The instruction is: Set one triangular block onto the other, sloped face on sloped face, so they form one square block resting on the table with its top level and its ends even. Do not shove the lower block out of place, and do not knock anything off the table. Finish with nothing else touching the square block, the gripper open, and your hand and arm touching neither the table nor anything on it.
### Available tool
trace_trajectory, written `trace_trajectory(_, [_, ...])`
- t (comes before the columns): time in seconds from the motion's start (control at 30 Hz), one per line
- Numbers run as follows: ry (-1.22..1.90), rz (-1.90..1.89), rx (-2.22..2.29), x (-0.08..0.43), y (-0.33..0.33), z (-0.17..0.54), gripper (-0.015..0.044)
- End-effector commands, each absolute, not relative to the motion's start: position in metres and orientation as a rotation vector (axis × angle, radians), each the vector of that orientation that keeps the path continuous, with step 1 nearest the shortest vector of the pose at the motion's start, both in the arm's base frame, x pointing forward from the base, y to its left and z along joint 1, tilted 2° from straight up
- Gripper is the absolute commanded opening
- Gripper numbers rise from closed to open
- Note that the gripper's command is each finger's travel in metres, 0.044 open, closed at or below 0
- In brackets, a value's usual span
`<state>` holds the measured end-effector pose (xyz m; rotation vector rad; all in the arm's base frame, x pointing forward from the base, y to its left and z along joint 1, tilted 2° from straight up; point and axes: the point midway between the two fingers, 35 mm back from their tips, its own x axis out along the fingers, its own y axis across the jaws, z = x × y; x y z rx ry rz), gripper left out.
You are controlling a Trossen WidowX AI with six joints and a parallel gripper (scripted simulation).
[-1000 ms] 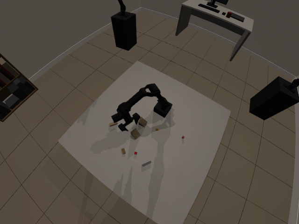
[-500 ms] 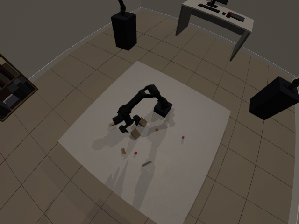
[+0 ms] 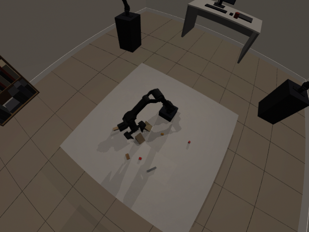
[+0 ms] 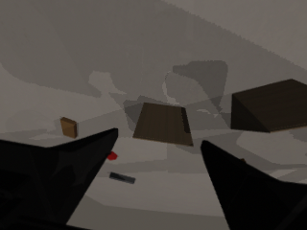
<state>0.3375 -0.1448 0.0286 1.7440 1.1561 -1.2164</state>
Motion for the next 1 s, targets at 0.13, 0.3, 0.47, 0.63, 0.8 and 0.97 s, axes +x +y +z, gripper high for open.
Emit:
trace_trajectory(0.13, [1.158,-1.216,1.753,0.340,-0.140,0.017,0.0440])
trace_trajectory(0.3, [1.157,-1.216,1.753,0.341,-0.138,0.010,0.0440])
trace_trajectory(0.47, [1.157,-1.215,1.754,0.342,-0.136,0.002,0.0440])
trace_trajectory(0.63, [1.157,-1.215,1.755,0.342,-0.133,-0.006,0.0440])
trace_trajectory(0.8, [1.156,-1.214,1.756,0.343,-0.130,-0.013,0.0440])
trace_trajectory(0.97, [1.156,-1.213,1.757,0.343,-0.128,-0.020,0.0440])
